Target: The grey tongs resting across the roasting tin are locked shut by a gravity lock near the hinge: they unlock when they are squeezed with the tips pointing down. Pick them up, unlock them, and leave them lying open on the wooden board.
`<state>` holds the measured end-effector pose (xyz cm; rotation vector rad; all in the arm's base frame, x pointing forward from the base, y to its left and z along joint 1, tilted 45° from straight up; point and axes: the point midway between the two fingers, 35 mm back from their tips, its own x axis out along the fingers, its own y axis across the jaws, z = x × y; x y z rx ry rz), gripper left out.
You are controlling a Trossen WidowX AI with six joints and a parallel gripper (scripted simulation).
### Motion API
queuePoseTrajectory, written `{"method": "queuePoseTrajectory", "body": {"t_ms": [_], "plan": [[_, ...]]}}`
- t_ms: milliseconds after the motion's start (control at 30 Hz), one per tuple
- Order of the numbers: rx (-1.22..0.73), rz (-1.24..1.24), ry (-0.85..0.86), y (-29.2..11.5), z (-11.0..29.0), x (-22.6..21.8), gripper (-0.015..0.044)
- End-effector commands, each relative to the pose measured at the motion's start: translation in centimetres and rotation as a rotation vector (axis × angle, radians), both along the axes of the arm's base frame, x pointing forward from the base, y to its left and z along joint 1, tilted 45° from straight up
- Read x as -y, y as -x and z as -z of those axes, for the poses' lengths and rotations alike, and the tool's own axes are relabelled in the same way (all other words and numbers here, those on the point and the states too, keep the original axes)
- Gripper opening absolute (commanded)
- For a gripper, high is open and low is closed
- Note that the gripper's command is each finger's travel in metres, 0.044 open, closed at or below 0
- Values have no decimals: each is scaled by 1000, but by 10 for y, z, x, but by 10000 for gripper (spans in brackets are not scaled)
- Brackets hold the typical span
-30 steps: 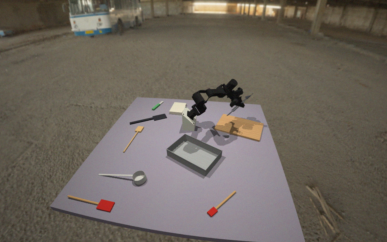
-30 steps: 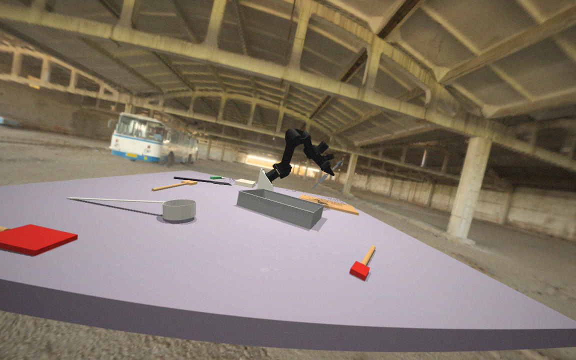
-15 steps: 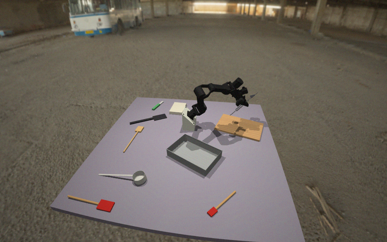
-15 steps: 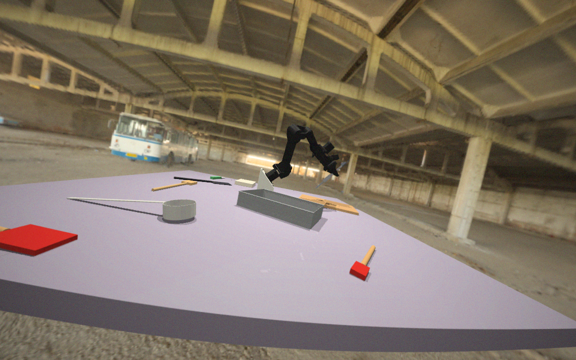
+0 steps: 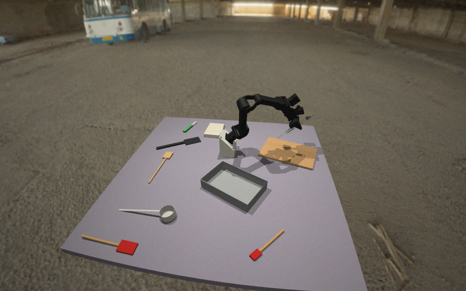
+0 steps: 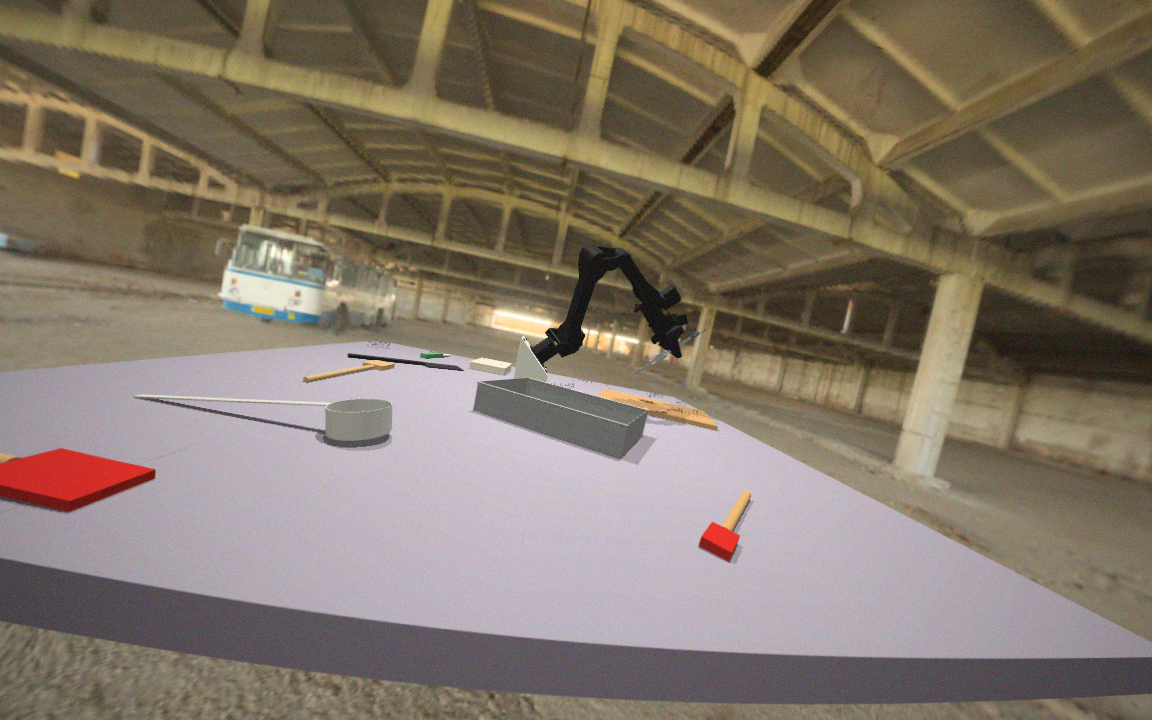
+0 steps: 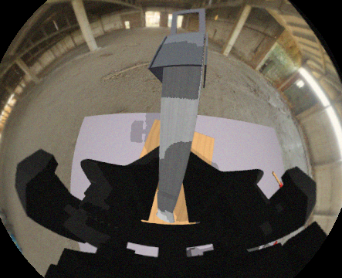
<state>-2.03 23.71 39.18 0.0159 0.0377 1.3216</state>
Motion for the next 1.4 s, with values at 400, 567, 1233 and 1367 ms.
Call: {"method": "queuePoseTrajectory", "body": {"t_ms": [400,567,1233,1367], "plan": [[-79,-47,245,-7,7,-11,-150],[-124,-49,326,-11,11,-10,-150],[-403,1,659,-24,30,15,-150],[-415,4,669,-24,31,16,-150]]}}
